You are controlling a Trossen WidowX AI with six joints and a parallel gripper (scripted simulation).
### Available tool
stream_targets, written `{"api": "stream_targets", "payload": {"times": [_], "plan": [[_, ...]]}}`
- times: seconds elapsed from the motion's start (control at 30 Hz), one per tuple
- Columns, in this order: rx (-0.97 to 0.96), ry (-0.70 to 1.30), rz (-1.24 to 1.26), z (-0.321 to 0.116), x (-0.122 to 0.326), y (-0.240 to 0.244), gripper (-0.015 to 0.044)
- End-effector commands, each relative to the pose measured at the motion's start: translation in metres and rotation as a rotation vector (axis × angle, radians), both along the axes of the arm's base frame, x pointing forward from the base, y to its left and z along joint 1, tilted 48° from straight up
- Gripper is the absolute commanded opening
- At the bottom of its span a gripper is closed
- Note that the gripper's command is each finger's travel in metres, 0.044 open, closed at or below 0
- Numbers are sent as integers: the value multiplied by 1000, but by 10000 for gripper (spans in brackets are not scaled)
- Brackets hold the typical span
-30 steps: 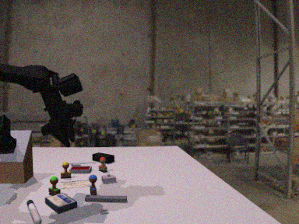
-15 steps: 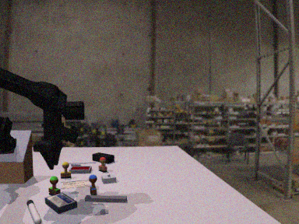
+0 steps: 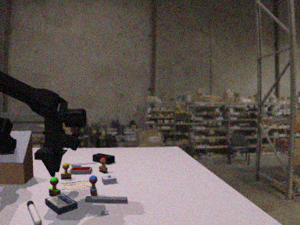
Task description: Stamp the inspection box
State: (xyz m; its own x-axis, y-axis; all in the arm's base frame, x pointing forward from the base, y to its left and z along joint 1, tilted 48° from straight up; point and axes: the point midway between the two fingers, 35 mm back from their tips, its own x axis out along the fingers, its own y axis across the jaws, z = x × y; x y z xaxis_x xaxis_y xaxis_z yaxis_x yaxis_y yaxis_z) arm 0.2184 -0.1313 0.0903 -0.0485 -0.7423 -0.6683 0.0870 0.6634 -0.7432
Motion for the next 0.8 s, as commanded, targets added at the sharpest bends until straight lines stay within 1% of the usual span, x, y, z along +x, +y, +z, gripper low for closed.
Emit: {"api": "stream_targets", "payload": {"times": [0.0,0.77], "plan": [[1,7,2,-6,-1,-5,218],[-5,7,2,-29,-5,-34,218]]}}
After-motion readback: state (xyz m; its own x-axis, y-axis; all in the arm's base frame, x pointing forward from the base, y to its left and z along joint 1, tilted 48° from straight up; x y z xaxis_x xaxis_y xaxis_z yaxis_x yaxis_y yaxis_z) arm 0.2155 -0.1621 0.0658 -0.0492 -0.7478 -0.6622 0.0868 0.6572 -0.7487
